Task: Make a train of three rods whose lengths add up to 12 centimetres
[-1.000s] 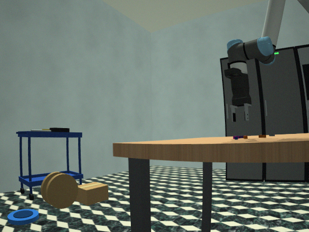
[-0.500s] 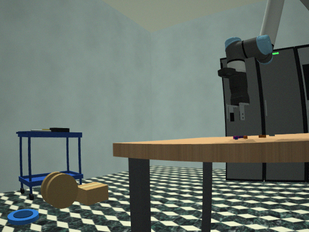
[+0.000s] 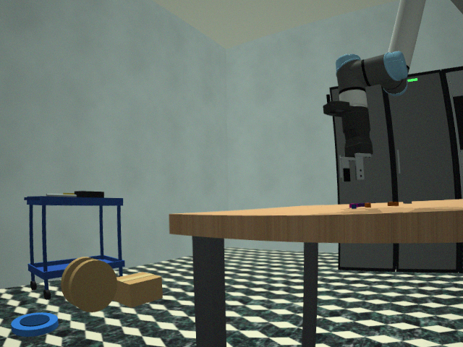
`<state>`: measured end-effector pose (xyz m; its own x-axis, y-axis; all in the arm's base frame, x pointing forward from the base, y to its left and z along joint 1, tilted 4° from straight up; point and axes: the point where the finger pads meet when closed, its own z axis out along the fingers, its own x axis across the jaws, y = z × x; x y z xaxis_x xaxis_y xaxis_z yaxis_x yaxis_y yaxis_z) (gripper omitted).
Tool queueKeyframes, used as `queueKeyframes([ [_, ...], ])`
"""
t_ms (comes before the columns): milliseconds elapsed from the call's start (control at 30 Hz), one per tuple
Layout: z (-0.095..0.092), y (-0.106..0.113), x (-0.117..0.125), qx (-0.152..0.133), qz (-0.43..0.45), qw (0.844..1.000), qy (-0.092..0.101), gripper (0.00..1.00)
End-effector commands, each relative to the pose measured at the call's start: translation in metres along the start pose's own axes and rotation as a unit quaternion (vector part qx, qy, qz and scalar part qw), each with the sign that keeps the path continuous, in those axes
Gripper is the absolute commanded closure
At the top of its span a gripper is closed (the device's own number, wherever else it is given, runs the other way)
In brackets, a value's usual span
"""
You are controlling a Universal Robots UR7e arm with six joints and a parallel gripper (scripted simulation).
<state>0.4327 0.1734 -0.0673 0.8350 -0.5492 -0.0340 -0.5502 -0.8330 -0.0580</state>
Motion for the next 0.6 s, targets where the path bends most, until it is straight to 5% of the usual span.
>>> queueKeyframes([
  [0,-0.0005,-0.0011,0.0002,0.000,0.008,1.000,0.001,0.00],
  [233,-0.0005,-0.0012,0.0002,0.000,0.008,1.000,0.001,0.00],
  [267,-0.0005,-0.0012,0.0002,0.000,0.008,1.000,0.001,0.46],
  [567,-0.0005,-0.0012,0.0002,0.000,0.008,1.000,0.001,0.46],
])
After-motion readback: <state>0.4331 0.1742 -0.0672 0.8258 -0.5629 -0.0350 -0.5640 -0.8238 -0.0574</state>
